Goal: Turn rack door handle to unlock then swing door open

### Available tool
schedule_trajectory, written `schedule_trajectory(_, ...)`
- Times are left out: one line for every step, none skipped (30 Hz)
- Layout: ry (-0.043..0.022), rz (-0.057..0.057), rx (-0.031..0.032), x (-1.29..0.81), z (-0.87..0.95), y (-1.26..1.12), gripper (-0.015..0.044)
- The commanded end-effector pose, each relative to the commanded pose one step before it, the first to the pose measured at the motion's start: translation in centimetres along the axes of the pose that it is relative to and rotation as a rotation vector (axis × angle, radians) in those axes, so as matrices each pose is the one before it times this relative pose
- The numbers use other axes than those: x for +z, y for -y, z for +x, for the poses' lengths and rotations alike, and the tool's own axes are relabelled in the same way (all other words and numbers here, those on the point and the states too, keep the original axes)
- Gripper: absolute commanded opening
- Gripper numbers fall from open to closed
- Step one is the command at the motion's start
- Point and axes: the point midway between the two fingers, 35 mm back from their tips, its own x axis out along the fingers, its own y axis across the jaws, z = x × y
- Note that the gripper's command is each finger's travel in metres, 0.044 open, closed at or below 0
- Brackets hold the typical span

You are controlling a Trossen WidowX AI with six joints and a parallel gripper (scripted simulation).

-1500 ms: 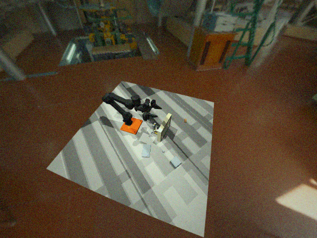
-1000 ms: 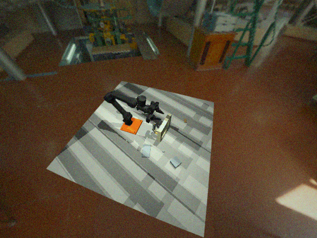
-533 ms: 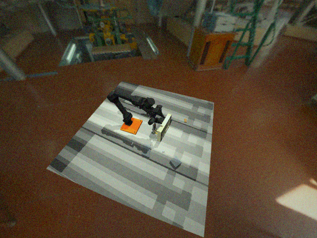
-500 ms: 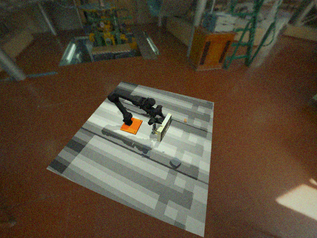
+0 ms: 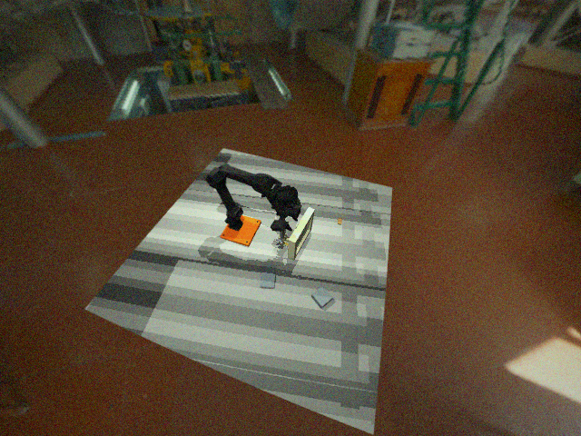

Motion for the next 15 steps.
schedule_trajectory(-0.1135,0.008,-0.0142,-0.863,0.353,0.107,0.0283)
schedule_trajectory(-0.02743,0.001,-0.00237,-0.227,0.043,0.013,0.0283)
schedule_trajectory(-0.02742,0.001,-0.00244,-0.227,0.038,0.013,0.0283)
schedule_trajectory(-0.02742,0.0009,-0.0025,-0.228,0.032,0.014,0.0283)
schedule_trajectory(-0.02742,0.0009,-0.00257,-0.229,0.027,0.015,0.0283)
schedule_trajectory(-0.02741,0.0009,-0.00263,-0.23,0.022,0.016,0.0283)
schedule_trajectory(-0.02741,0.0009,-0.0027,-0.231,0.017,0.016,0.0283)
schedule_trajectory(-0.0274,0.0008,-0.00276,-0.232,0.013,0.017,0.0283)
schedule_trajectory(-0.0274,0.0008,-0.00282,-0.233,0.008,0.018,0.0283)
schedule_trajectory(-0.02739,0.0008,-0.00289,-0.234,0.003,0.019,0.0283)
schedule_trajectory(-0.02739,0.0008,-0.00295,-0.235,-0.002,0.019,0.0283)
schedule_trajectory(-0.02738,0.0007,-0.00302,-0.236,-0.007,0.02,0.0283)
schedule_trajectory(-0.02738,0.0007,-0.00308,-0.237,-0.011,0.021,0.0283)
schedule_trajectory(-0.02737,0.0007,-0.00315,-0.239,-0.016,0.022,0.0283)
schedule_trajectory(-0.02736,0.0007,-0.00321,-0.24,-0.02,0.023,0.0283)
